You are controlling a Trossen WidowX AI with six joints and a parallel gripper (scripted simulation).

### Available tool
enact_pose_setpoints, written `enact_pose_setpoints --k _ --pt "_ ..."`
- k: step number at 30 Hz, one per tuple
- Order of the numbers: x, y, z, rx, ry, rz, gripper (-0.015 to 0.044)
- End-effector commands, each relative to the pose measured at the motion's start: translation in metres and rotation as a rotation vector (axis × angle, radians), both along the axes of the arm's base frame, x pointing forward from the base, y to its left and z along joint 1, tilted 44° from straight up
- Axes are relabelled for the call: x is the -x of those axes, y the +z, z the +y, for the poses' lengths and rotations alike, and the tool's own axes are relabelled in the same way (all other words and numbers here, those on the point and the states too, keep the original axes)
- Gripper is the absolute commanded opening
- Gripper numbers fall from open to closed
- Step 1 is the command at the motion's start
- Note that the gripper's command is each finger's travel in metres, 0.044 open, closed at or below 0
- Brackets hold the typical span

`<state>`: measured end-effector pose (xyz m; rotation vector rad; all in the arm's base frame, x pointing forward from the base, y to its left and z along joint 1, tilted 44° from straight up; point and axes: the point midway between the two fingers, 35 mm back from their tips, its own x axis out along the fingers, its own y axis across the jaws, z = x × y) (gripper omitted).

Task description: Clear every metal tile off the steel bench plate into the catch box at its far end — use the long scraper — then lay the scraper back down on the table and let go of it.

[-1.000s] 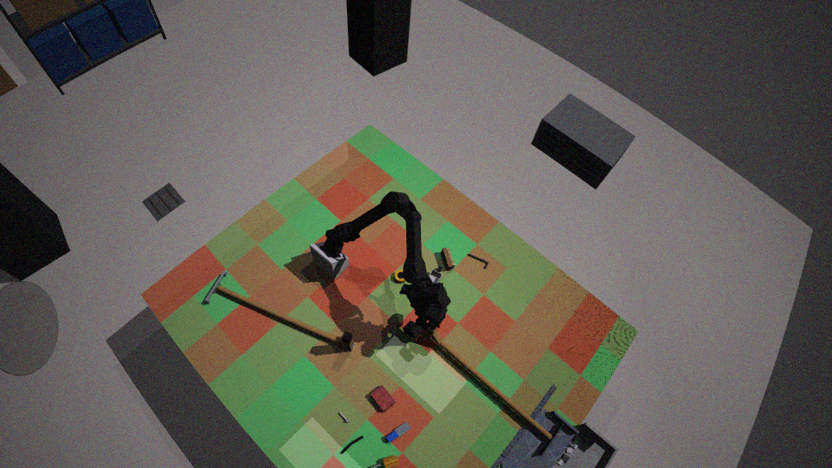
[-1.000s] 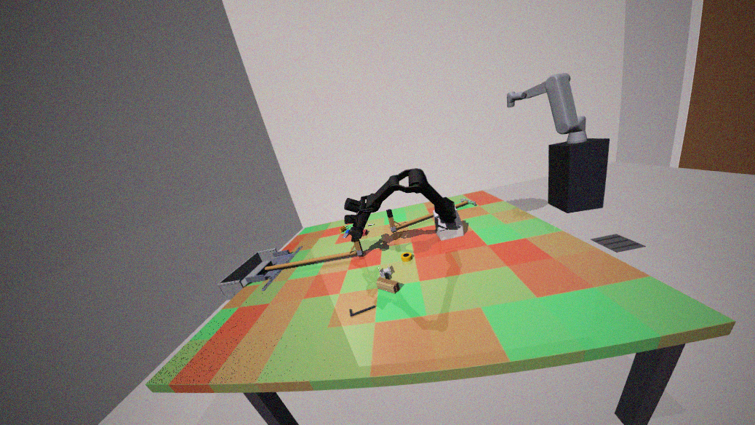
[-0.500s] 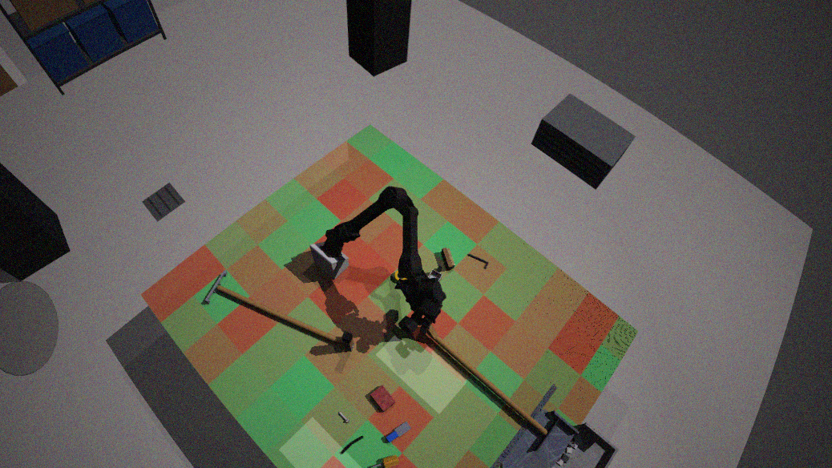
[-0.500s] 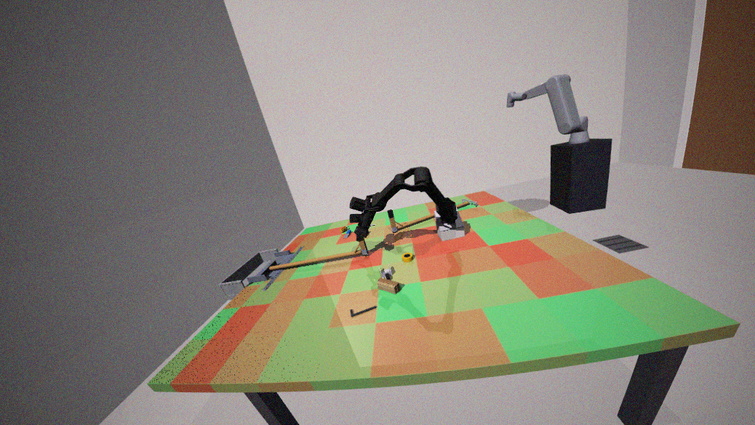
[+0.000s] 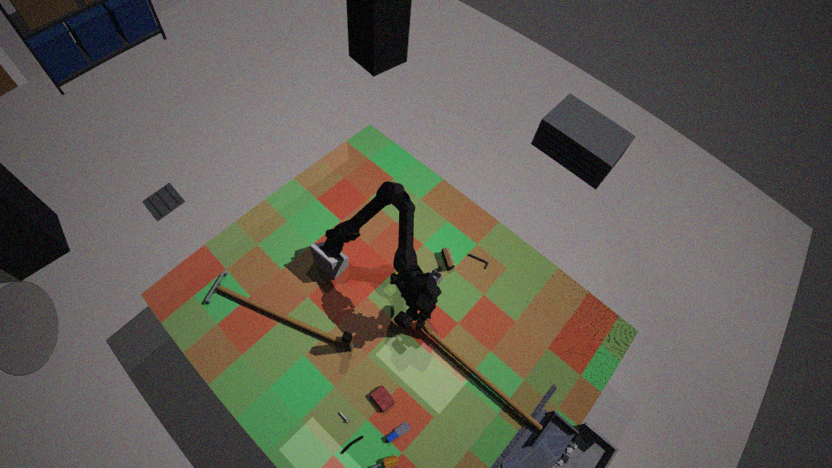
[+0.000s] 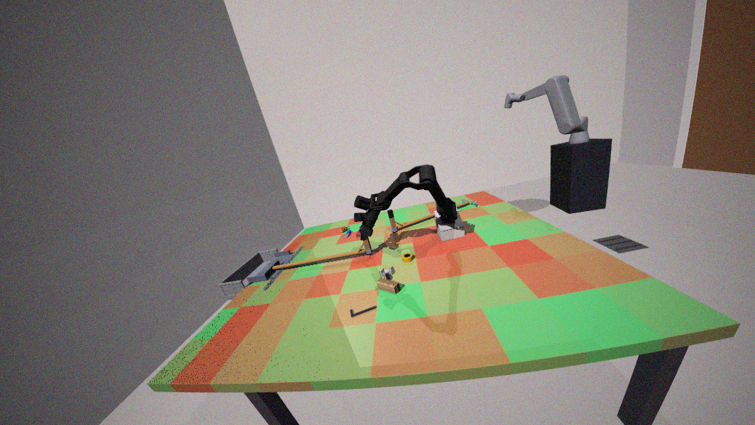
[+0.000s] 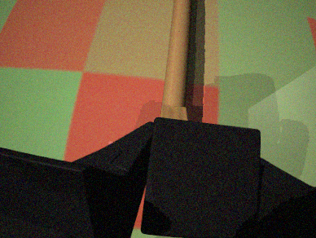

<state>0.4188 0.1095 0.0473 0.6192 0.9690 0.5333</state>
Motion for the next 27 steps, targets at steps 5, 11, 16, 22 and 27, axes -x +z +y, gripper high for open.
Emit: enact_pose_setpoints --k 5,11,16,22,27 --pt "0.011 0.004 -0.004 0.0 -0.003 -0.014 0.0" --pt "0.02 0.004 -0.006 0.0 -0.003 -0.015 0.0" --pt "0.028 0.003 -0.007 0.0 -0.004 -0.015 0.0" --pt "0.037 0.003 -0.009 0.0 -0.004 -0.015 0.0" --pt "0.045 0.003 -0.01 0.0 -0.005 -0.015 0.0"
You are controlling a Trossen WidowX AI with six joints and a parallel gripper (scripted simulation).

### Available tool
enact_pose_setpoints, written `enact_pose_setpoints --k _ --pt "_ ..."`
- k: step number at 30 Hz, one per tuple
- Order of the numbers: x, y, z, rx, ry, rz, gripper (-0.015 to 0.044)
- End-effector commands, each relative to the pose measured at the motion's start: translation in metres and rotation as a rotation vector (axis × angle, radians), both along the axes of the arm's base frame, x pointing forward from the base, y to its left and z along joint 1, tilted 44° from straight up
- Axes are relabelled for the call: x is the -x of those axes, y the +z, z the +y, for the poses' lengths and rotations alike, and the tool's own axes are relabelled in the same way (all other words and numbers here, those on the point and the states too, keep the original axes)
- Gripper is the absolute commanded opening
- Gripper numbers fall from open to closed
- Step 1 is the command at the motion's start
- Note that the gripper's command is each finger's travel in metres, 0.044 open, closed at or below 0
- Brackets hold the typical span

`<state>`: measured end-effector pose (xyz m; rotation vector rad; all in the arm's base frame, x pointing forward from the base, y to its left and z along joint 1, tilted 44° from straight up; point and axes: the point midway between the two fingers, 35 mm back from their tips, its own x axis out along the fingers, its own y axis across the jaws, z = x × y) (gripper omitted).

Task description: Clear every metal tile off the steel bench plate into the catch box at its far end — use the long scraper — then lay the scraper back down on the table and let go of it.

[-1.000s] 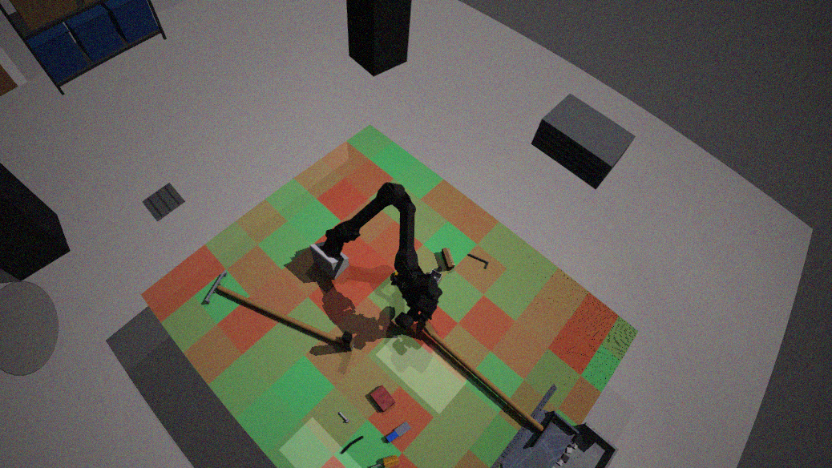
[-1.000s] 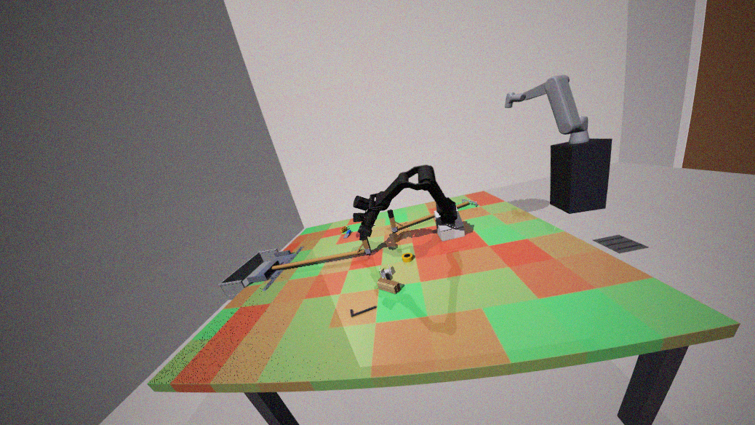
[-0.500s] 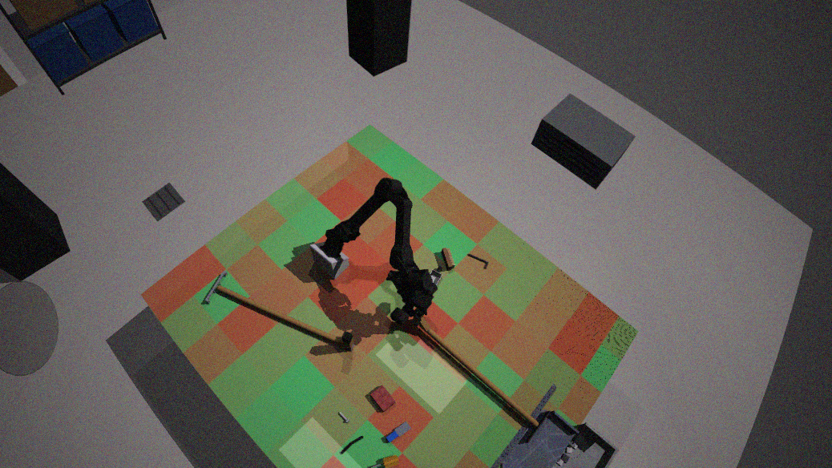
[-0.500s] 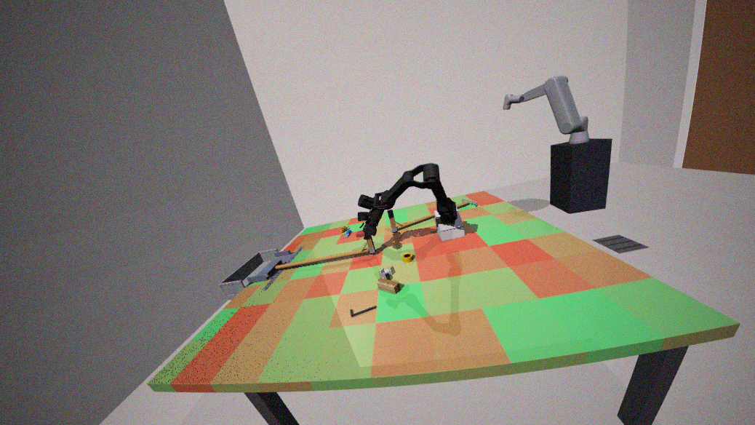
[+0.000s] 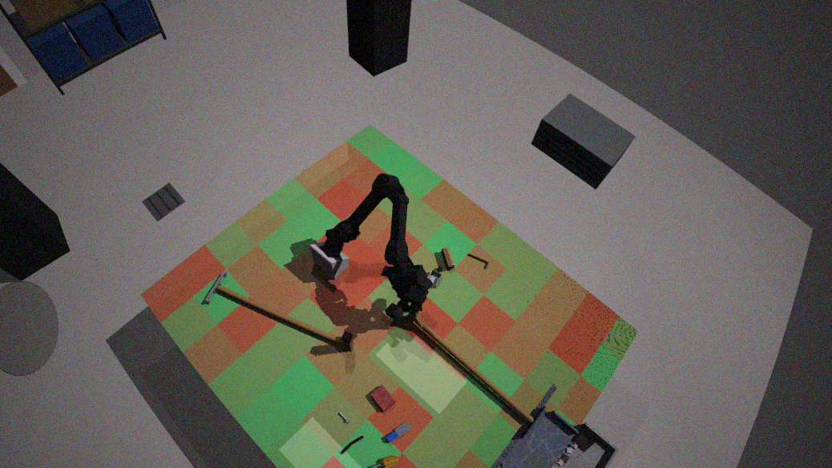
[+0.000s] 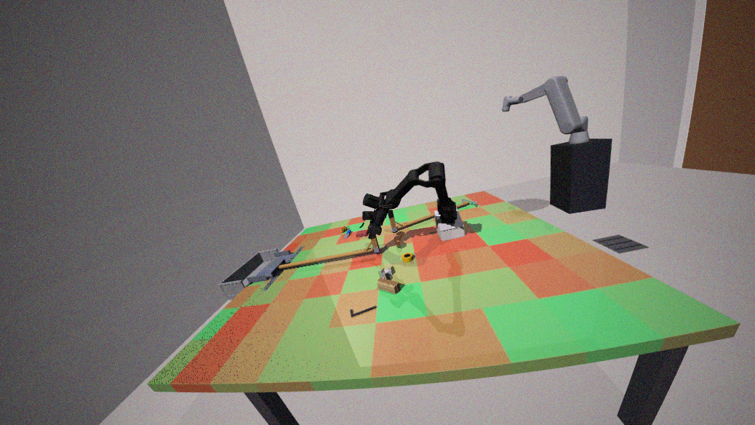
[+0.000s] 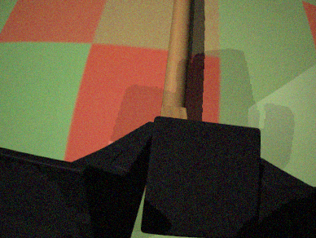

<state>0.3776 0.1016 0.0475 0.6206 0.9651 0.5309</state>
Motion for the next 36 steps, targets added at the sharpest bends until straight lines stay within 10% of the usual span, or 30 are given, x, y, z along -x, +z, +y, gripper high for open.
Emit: enact_pose_setpoints --k 1,36 --pt "0.006 0.002 -0.002 0.001 -0.001 -0.013 0.0" --pt "0.052 -0.007 -0.011 0.002 -0.004 -0.013 0.0"
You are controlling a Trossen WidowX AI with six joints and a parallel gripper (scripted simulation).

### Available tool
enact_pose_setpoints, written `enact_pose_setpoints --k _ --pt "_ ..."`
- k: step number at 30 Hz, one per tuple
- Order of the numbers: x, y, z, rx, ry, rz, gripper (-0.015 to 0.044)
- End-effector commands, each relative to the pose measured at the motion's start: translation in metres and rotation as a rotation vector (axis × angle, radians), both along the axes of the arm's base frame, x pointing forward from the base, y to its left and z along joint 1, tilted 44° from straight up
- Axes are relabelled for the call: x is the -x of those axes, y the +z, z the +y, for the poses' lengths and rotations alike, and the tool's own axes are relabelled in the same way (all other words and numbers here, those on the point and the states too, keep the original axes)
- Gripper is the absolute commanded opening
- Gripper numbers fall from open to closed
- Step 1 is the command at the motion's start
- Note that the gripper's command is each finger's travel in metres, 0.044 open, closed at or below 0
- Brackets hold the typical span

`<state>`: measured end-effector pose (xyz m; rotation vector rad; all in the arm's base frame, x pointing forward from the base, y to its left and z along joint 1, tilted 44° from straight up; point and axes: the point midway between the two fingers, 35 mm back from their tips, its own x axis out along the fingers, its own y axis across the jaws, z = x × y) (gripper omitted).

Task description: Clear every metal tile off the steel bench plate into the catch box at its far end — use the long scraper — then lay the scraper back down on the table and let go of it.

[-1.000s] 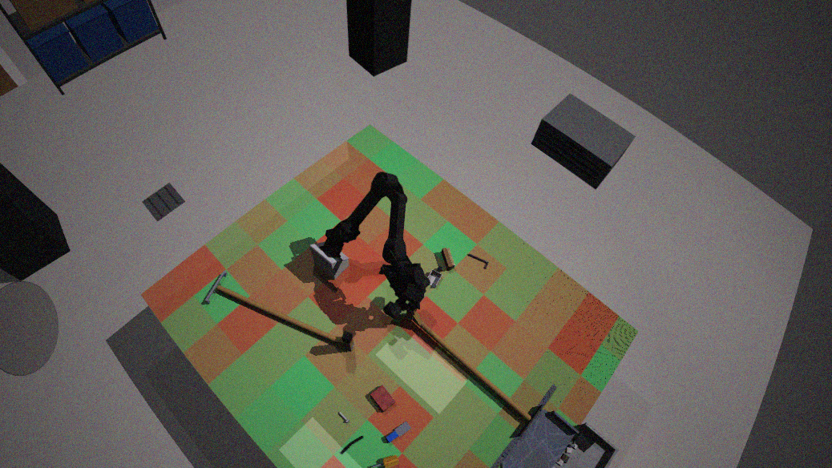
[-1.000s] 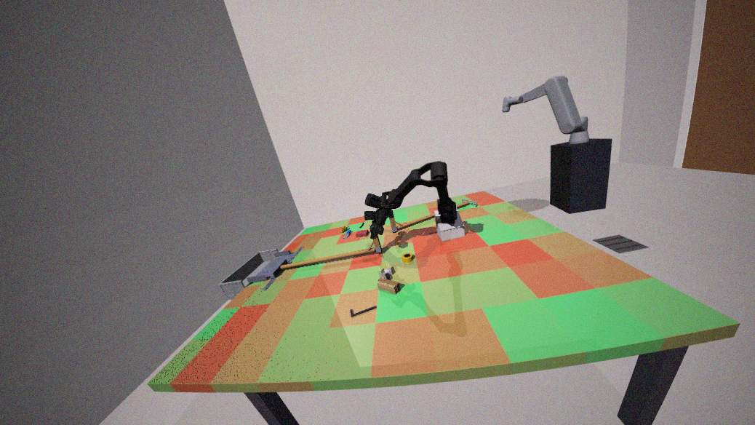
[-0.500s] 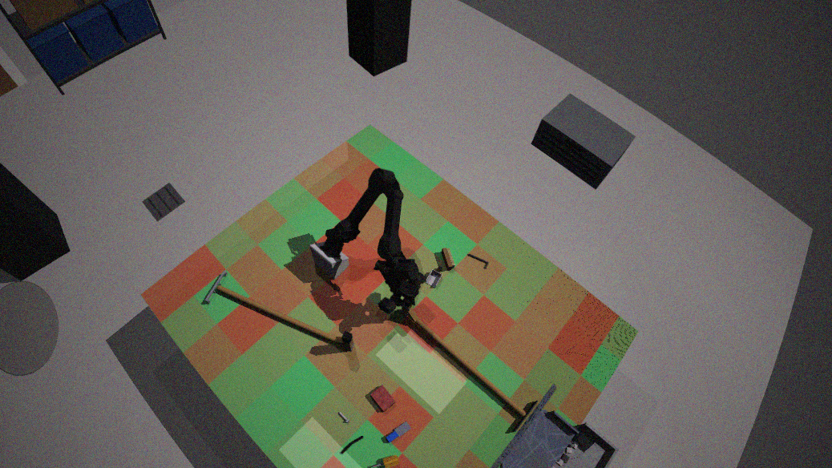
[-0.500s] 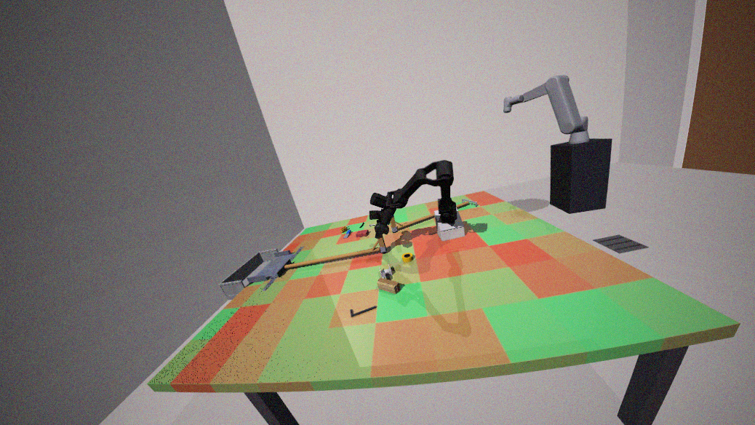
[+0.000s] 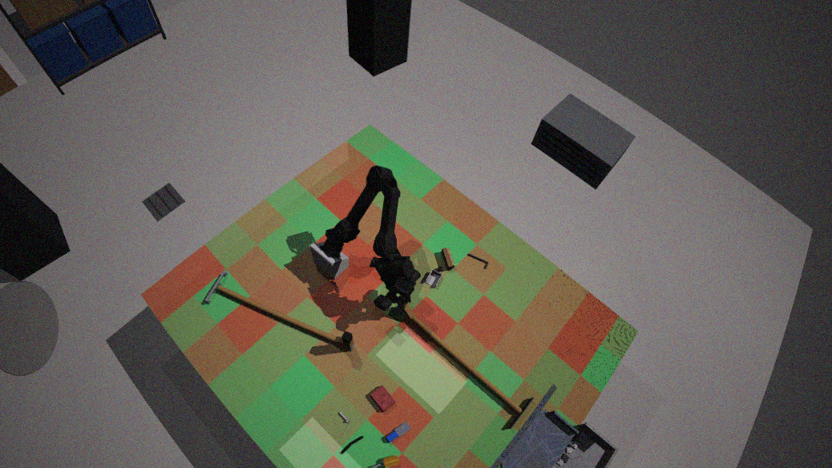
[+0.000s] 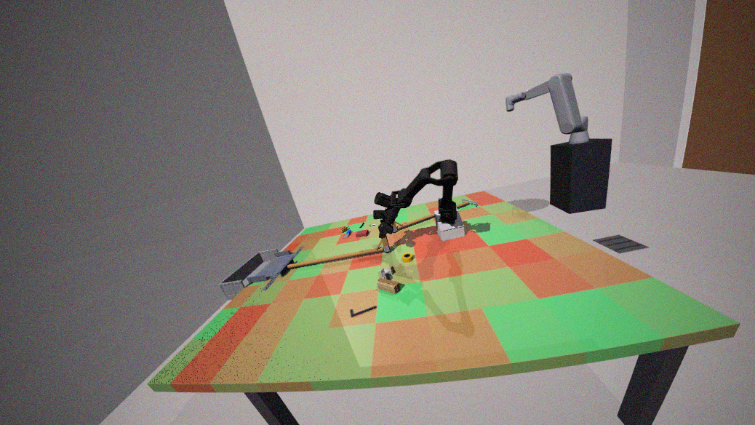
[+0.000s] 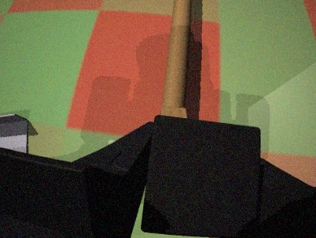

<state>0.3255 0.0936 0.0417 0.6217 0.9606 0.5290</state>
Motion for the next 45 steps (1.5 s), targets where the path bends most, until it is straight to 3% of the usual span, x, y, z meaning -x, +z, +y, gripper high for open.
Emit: enact_pose_setpoints --k 1,45 --pt "0.0 -0.002 -0.004 0.002 -0.001 -0.009 0.0" --pt "-0.002 -0.036 -0.038 0.004 -0.008 -0.002 0.0"
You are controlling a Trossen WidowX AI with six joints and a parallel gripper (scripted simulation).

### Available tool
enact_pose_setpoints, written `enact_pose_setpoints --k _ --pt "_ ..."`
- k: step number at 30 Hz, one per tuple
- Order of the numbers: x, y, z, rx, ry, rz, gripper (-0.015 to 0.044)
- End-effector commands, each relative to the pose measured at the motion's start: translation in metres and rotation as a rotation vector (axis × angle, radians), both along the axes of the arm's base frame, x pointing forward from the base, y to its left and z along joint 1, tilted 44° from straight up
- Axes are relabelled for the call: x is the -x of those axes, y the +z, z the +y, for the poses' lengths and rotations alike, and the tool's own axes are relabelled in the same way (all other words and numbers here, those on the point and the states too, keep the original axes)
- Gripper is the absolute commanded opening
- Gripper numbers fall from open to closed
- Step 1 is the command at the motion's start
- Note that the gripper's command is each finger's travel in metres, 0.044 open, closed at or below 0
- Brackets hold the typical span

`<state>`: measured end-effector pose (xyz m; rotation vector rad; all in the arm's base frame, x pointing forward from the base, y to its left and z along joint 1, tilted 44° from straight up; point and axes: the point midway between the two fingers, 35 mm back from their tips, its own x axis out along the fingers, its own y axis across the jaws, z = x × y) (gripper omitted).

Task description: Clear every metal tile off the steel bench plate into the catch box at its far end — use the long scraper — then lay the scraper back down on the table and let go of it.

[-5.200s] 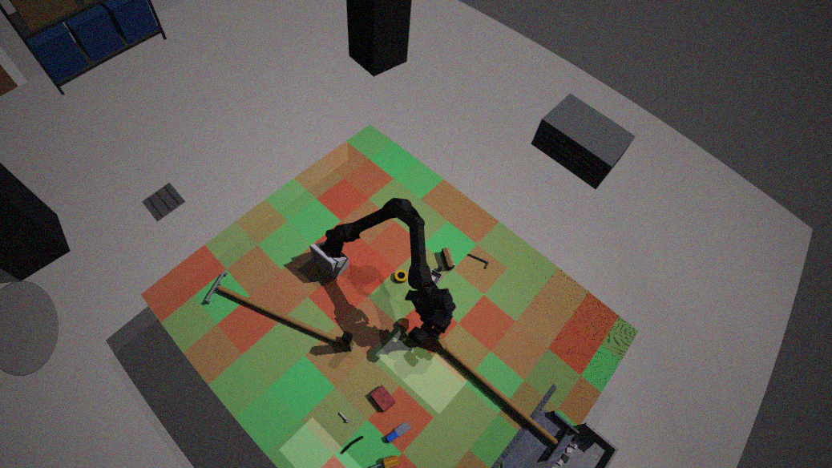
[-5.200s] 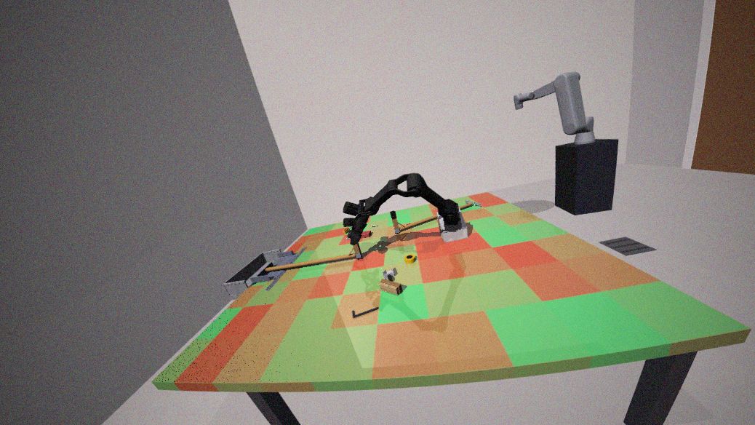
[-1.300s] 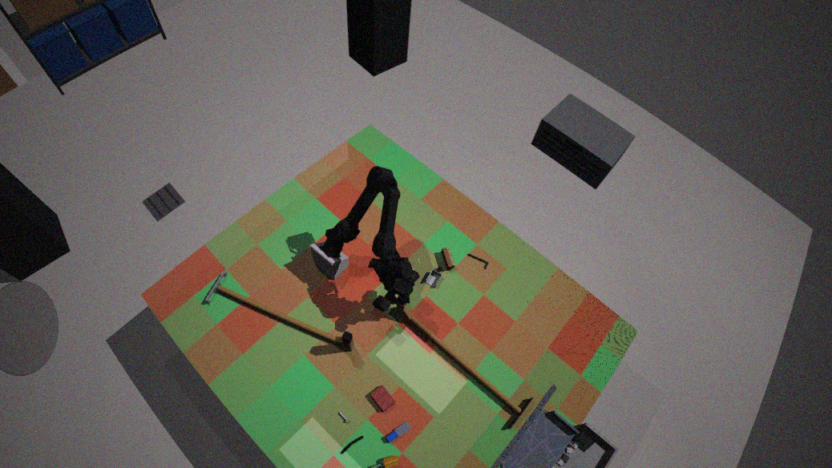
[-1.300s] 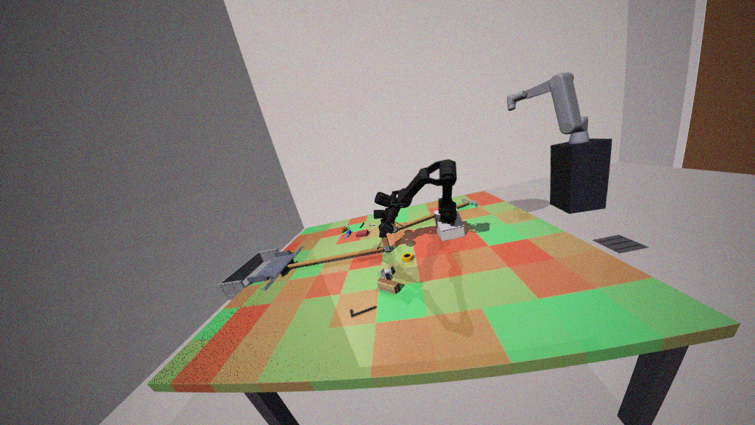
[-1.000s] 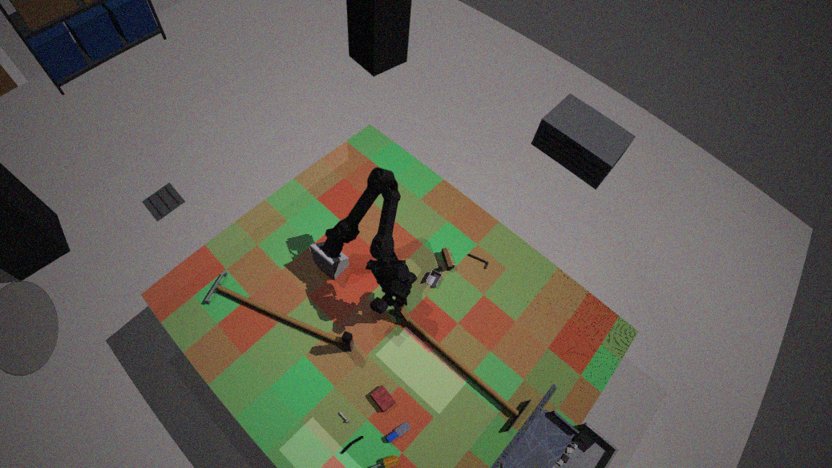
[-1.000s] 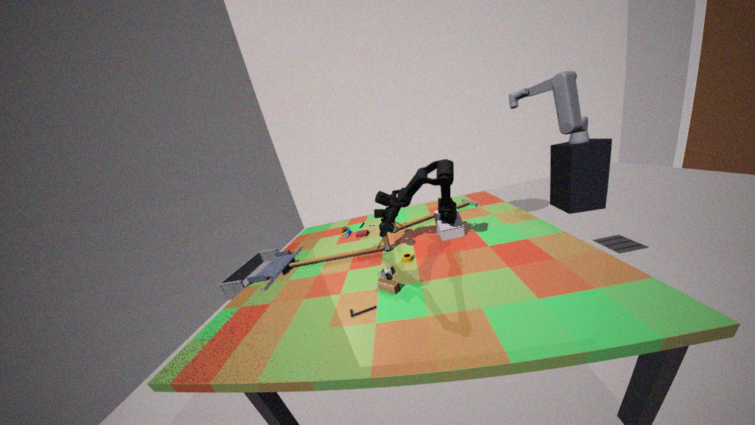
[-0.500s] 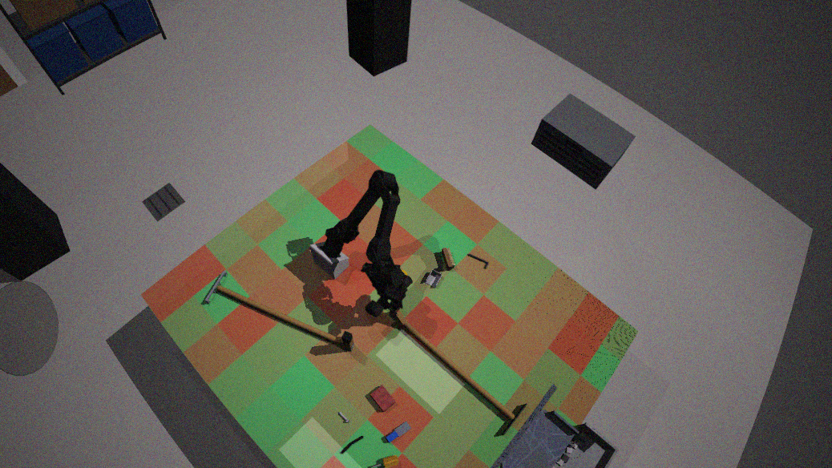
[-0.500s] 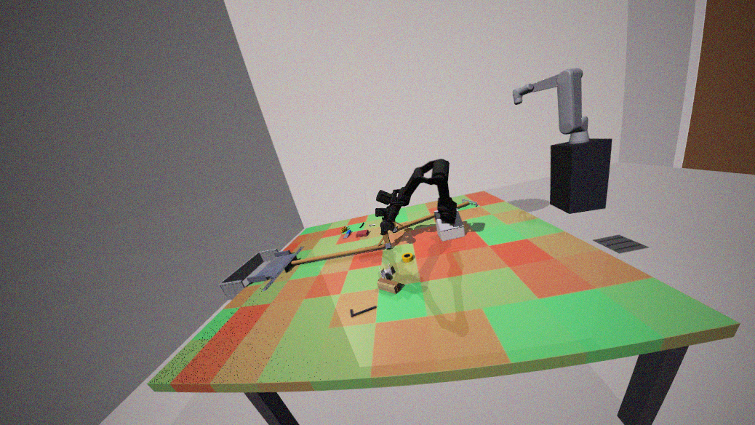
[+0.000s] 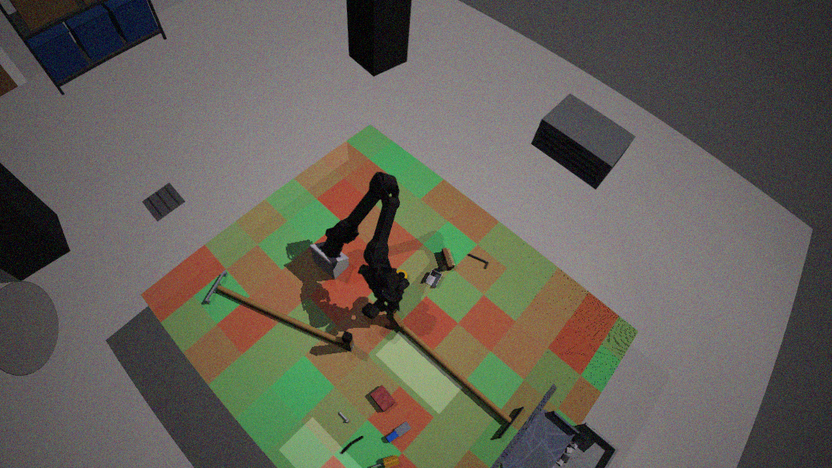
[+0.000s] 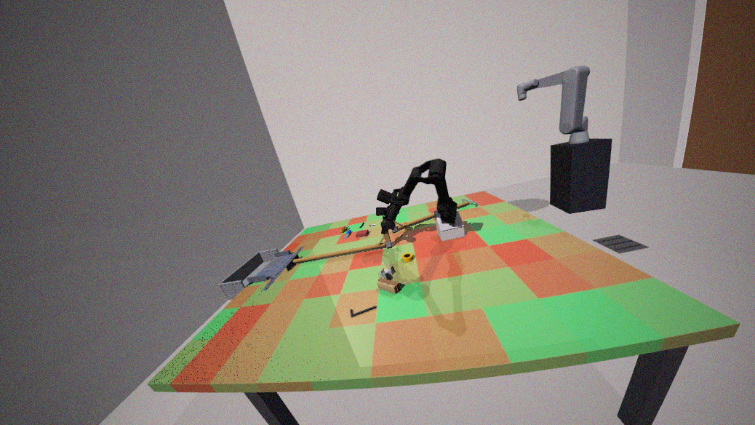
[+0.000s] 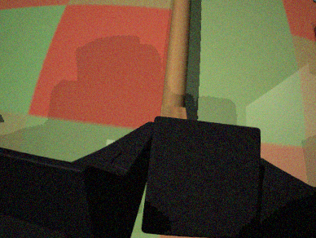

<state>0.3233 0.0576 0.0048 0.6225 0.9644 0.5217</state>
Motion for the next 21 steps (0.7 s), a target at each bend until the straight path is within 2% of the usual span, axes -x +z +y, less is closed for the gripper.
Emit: enact_pose_setpoints --k 1,21 --pt "-0.006 0.001 -0.002 0.001 -0.003 -0.007 0.0" --pt "-0.038 -0.001 0.003 0.001 -0.007 -0.01 0.0"
